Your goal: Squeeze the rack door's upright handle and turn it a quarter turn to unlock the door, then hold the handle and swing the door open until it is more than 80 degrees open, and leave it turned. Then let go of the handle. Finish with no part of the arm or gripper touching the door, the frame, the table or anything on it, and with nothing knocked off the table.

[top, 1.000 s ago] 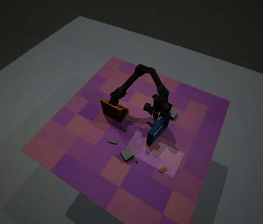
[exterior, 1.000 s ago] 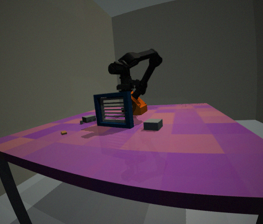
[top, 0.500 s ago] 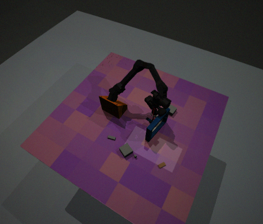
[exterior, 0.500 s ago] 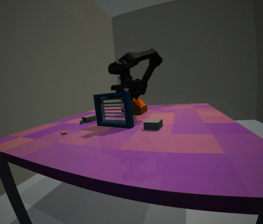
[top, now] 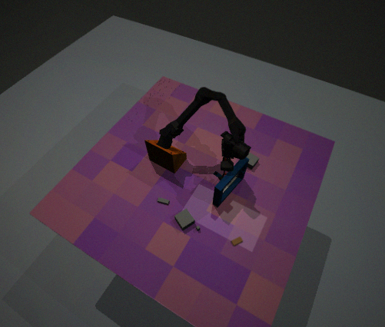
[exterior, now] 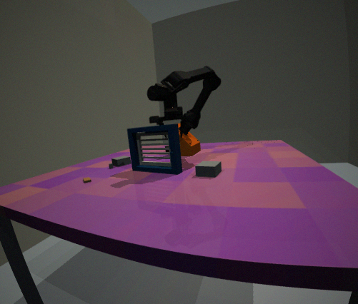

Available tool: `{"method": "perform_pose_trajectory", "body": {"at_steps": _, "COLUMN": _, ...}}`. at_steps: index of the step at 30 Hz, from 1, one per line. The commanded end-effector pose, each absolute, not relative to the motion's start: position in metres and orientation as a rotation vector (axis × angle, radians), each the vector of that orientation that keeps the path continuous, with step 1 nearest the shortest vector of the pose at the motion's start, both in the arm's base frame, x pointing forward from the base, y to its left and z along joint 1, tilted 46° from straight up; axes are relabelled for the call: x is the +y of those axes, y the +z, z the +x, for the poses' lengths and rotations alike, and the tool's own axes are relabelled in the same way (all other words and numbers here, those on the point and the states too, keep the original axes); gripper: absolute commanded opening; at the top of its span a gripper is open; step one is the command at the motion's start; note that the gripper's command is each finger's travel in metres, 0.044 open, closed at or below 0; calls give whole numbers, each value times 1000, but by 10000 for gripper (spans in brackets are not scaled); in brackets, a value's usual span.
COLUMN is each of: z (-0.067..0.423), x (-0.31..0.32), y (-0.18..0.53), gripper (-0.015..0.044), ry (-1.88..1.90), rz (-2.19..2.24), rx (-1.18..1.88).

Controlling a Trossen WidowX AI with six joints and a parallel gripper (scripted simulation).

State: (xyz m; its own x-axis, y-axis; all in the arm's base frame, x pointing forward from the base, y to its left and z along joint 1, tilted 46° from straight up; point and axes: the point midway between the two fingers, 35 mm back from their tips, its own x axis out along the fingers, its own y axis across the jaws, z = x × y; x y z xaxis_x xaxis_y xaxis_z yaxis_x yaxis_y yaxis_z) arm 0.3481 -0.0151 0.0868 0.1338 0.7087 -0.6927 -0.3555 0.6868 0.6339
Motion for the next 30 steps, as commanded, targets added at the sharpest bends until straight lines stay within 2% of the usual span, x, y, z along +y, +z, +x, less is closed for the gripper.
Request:
{"method": "perform_pose_trajectory", "body": {"at_steps": 1, "z": 348, "x": -15, "y": 87, "gripper": 298, "ry": 699, "rz": 486, "rx": 1274}}
{"method": "perform_pose_trajectory", "body": {"at_steps": 30, "z": 348, "x": -15, "y": 87, "gripper": 298, "ry": -359, "rz": 1620, "rx": 1626}}
